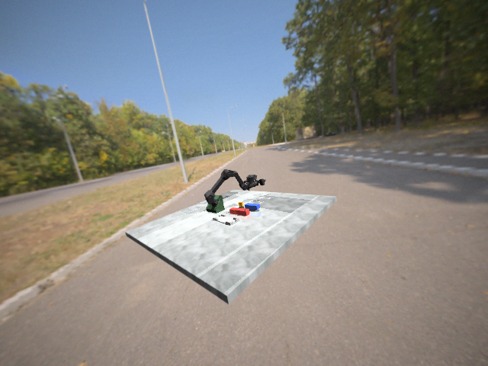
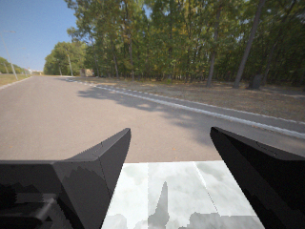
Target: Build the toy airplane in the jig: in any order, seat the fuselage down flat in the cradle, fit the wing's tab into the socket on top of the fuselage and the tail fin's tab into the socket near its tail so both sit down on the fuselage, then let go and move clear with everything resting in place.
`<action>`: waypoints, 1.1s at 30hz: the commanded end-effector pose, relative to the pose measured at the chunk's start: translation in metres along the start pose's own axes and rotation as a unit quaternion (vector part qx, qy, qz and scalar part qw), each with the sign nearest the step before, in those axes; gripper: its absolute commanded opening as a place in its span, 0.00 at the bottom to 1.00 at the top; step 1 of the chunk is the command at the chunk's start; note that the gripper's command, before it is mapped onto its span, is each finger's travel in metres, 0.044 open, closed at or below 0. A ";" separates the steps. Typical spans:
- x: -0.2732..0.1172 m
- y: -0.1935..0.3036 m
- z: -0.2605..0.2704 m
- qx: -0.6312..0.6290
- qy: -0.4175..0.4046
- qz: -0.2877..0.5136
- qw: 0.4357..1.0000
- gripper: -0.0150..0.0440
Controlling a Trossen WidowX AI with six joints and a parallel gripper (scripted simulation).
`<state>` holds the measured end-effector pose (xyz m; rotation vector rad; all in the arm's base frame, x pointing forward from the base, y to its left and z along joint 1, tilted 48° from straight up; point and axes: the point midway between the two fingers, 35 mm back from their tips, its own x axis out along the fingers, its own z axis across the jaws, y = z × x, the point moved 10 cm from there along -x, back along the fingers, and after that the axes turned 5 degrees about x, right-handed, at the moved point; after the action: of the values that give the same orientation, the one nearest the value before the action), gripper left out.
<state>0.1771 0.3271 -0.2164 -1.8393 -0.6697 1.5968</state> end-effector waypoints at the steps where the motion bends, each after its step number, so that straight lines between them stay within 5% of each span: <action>1: 0.000 0.000 0.000 0.000 0.000 0.000 1.000 0.98; 9: -0.021 -0.020 -0.046 0.152 0.075 0.134 0.976 1.00; 17: -0.076 -0.041 -0.095 0.307 0.184 0.281 0.891 1.00; 33: -0.173 -0.066 -0.133 0.421 0.320 0.419 0.738 1.00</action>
<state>0.2758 0.2610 -0.0826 -1.7948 0.9123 1.3418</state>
